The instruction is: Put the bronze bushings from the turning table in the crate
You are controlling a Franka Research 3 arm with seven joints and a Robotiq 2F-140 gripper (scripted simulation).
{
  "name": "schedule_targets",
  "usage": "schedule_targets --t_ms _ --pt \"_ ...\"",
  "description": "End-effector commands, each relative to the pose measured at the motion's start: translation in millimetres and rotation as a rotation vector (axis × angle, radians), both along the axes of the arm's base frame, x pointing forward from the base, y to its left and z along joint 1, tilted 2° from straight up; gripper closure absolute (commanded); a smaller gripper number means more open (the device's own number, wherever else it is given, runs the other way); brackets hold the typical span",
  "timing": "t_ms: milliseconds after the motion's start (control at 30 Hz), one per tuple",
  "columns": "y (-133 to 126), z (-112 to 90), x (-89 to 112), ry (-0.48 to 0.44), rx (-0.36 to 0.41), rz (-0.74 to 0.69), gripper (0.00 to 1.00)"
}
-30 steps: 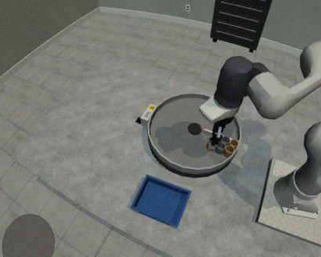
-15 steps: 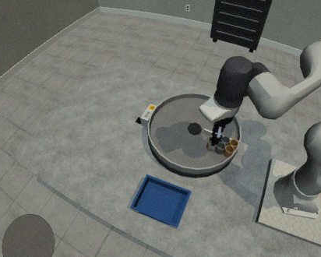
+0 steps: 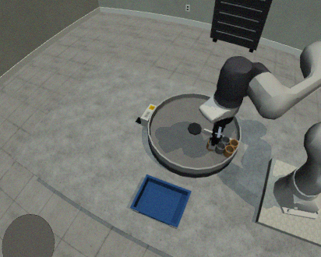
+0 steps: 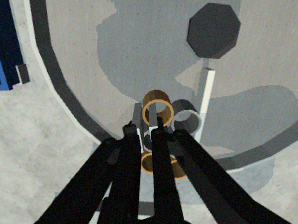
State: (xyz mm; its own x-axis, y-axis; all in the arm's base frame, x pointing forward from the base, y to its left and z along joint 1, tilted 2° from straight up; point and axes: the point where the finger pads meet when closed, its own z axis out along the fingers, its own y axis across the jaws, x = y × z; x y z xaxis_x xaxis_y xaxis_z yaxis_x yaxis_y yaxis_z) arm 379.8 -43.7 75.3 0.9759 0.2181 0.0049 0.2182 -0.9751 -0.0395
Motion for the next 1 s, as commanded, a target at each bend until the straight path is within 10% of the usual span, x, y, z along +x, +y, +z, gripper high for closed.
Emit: schedule_targets --t_ms 0,967 --pt "-1 1 0 0.0 -0.003 -0.004 1.0" --pt "-4 68 0 0.0 -0.003 -0.004 1.0"
